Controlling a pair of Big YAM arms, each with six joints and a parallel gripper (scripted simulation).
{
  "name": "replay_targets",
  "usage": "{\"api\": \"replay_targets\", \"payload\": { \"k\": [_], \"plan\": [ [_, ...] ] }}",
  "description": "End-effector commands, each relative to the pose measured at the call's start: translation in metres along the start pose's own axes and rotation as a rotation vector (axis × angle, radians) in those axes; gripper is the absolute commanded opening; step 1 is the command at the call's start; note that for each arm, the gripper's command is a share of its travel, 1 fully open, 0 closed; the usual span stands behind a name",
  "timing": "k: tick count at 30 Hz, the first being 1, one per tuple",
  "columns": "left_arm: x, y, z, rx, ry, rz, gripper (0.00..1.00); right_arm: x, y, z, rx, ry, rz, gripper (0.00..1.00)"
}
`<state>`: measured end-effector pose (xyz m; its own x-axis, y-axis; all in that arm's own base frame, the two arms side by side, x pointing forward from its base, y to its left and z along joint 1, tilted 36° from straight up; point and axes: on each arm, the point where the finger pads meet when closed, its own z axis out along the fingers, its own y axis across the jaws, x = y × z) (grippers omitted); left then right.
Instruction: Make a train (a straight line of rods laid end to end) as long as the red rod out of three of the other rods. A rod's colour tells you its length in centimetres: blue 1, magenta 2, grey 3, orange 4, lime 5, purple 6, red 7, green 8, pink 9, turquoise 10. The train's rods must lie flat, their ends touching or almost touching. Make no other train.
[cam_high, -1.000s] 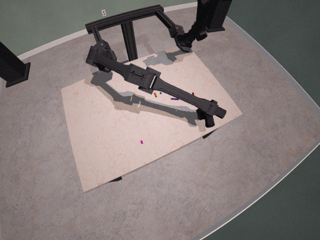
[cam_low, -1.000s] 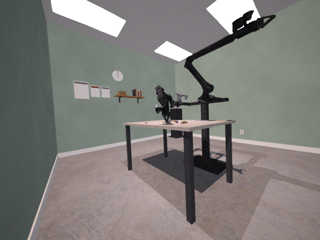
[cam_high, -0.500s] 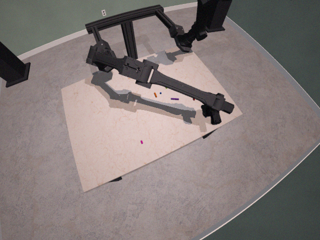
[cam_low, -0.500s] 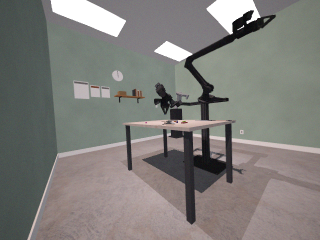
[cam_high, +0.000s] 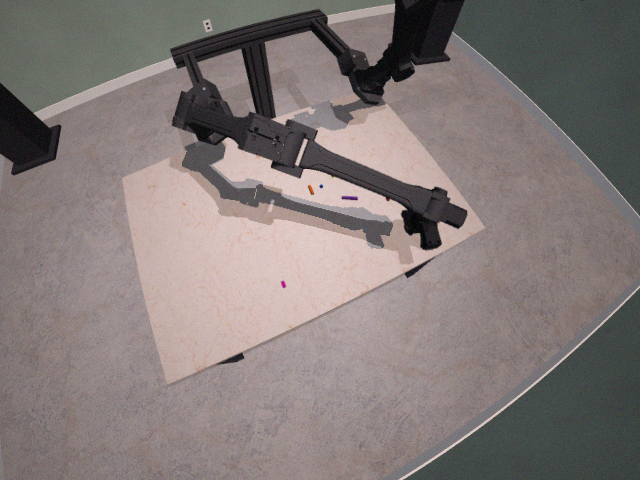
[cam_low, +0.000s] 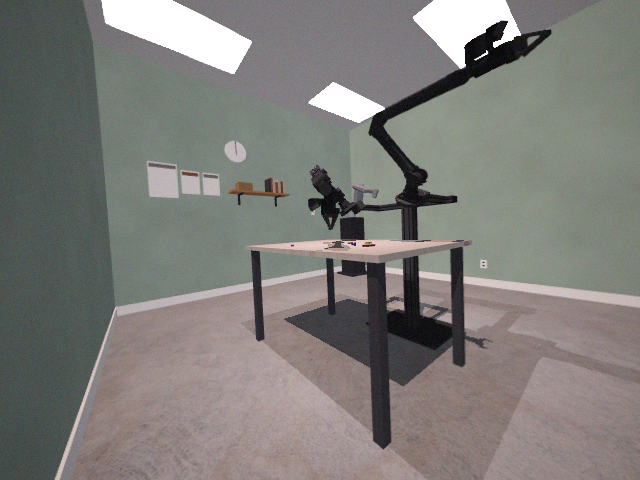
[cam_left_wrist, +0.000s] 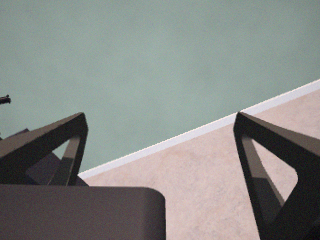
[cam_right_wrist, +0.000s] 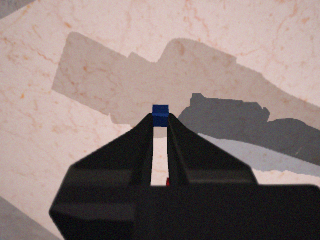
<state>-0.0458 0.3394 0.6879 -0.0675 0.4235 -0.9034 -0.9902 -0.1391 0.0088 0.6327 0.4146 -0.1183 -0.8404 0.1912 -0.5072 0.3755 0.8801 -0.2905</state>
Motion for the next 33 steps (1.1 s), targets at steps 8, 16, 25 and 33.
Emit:
{"api": "replay_targets", "payload": {
  "k": [8, 16, 25, 33],
  "plan": [
    [0.0, 0.005, -0.003, -0.012, 0.007, -0.004, 1.0, -0.008, -0.003, 0.013, 0.009, 0.004, 0.032, 0.04],
    [0.0, 0.005, -0.003, -0.012, 0.007, -0.004, 1.0, -0.008, -0.003, 0.013, 0.009, 0.004, 0.032, 0.04],
    [0.0, 0.005, -0.003, -0.012, 0.007, -0.004, 1.0, -0.008, -0.003, 0.013, 0.01, 0.004, 0.032, 0.04],
    [0.0, 0.005, -0.003, -0.012, 0.007, -0.004, 1.0, -0.028, -0.015, -0.007, -0.016, -0.009, 0.047, 0.04]
  ]
}}
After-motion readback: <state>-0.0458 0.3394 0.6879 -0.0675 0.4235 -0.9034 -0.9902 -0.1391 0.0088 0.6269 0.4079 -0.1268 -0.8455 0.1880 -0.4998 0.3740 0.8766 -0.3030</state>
